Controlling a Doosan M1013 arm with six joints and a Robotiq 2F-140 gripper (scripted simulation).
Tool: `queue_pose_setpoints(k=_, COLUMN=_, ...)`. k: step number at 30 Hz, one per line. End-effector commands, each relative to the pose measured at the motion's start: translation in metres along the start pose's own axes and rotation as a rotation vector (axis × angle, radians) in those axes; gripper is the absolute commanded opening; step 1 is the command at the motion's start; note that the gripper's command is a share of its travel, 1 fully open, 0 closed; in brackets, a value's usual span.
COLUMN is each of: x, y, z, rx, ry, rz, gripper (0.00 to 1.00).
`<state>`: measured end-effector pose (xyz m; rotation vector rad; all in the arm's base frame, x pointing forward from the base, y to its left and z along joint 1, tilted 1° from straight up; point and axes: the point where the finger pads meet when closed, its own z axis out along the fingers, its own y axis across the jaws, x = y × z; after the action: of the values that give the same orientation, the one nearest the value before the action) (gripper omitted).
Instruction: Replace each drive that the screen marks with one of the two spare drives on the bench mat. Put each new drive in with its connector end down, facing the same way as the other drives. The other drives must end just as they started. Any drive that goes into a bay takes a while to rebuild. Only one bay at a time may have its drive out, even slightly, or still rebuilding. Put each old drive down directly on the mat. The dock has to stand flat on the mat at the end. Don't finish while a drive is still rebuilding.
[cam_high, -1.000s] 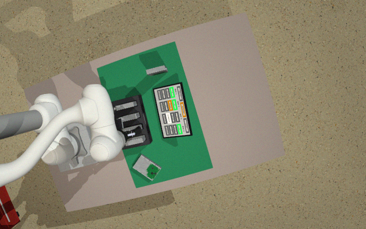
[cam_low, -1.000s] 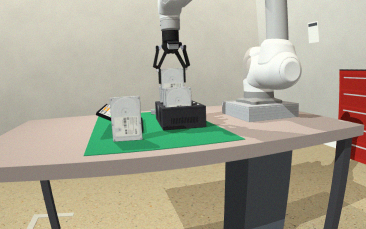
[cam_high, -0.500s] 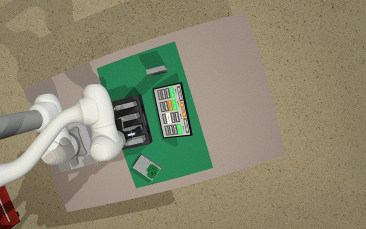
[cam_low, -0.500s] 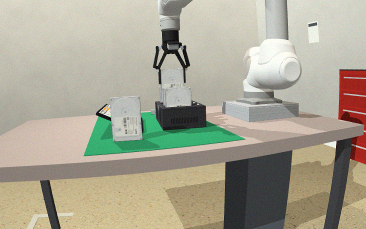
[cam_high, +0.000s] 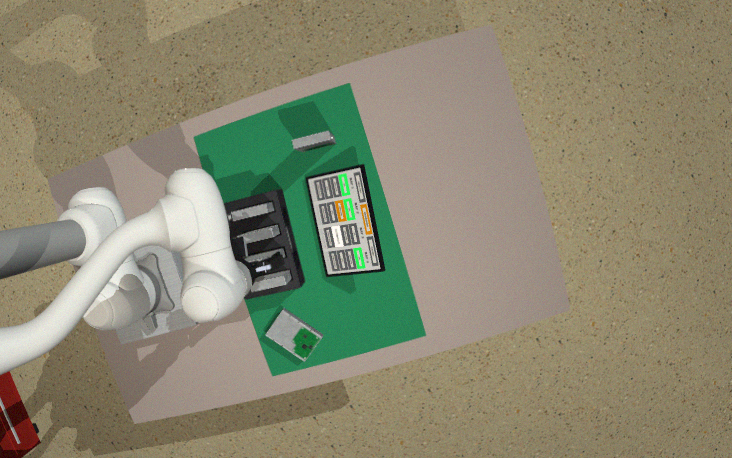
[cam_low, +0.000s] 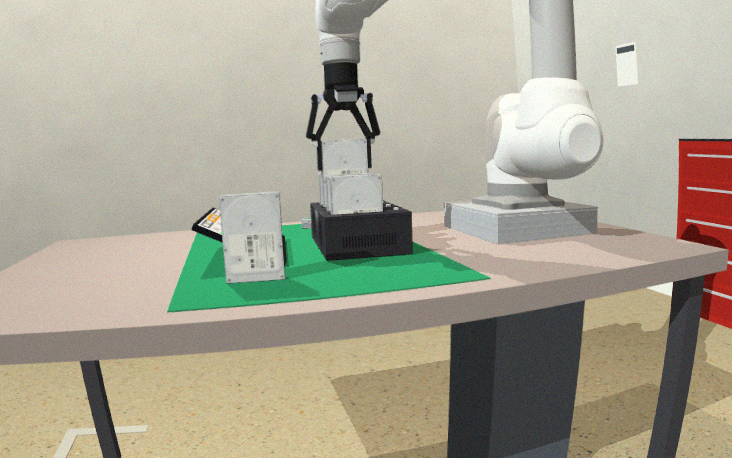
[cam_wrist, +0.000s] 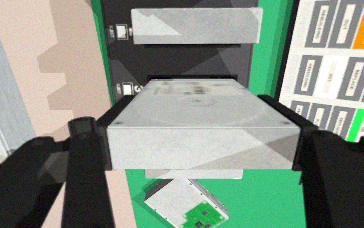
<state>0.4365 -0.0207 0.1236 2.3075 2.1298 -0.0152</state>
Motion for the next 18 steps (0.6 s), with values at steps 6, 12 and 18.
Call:
queue_pose_setpoints(k=6, x=0.0000, y=0.0004, z=0.0036, rx=-0.001, ry=0.000, rz=0.000, gripper=0.10)
queue_pose_setpoints(k=12, x=0.0000, y=0.0004, z=0.0054, rx=-0.001, ry=0.000, rz=0.000, gripper=0.10)
queue_pose_setpoints(k=18, x=0.0000, y=0.0004, z=0.0073, rx=-0.001, ry=0.000, rz=0.000, gripper=0.10)
